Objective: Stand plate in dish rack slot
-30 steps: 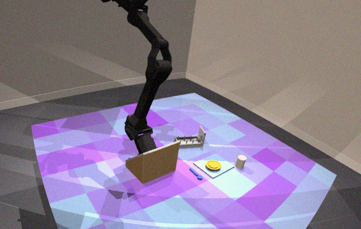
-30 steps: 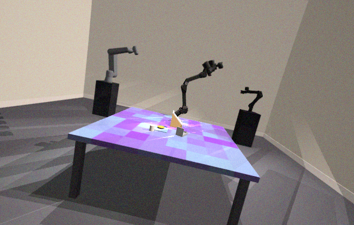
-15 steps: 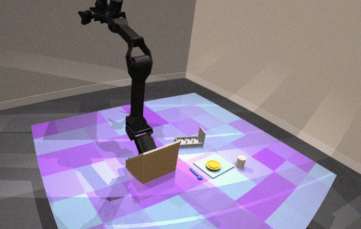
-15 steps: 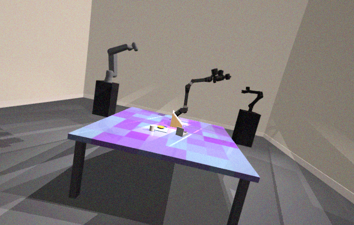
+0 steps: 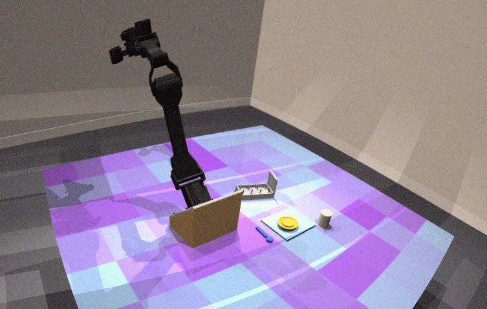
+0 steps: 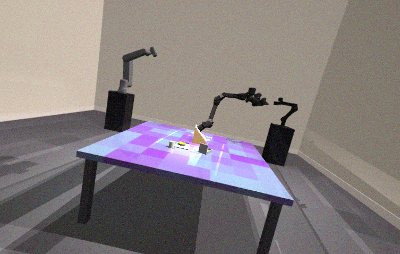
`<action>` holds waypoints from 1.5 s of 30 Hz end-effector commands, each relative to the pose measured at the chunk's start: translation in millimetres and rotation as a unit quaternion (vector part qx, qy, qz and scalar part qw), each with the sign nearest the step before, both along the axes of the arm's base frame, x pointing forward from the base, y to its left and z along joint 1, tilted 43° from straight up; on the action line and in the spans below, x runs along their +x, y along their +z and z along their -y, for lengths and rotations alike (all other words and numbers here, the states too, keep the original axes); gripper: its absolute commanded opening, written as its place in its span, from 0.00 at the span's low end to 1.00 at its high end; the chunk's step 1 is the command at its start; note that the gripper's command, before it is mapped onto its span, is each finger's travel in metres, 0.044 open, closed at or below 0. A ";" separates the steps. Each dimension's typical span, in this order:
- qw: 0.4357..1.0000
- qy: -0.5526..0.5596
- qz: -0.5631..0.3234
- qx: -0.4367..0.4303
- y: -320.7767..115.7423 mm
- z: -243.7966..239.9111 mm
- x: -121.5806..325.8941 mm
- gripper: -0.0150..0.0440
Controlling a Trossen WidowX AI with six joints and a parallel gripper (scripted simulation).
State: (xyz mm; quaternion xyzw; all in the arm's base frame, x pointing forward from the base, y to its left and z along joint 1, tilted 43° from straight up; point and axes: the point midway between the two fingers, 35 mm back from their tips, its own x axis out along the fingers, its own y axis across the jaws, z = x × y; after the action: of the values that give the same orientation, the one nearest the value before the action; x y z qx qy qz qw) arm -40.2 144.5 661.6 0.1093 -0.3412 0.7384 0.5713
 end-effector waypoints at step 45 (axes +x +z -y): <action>0.728 -0.418 -0.249 -0.484 -331.7 -49.0 416.9 0.93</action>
State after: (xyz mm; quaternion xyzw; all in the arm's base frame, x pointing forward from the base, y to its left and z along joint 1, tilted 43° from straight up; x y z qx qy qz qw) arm 356.9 212.0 363.6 -0.1538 0.1573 0.4525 0.8642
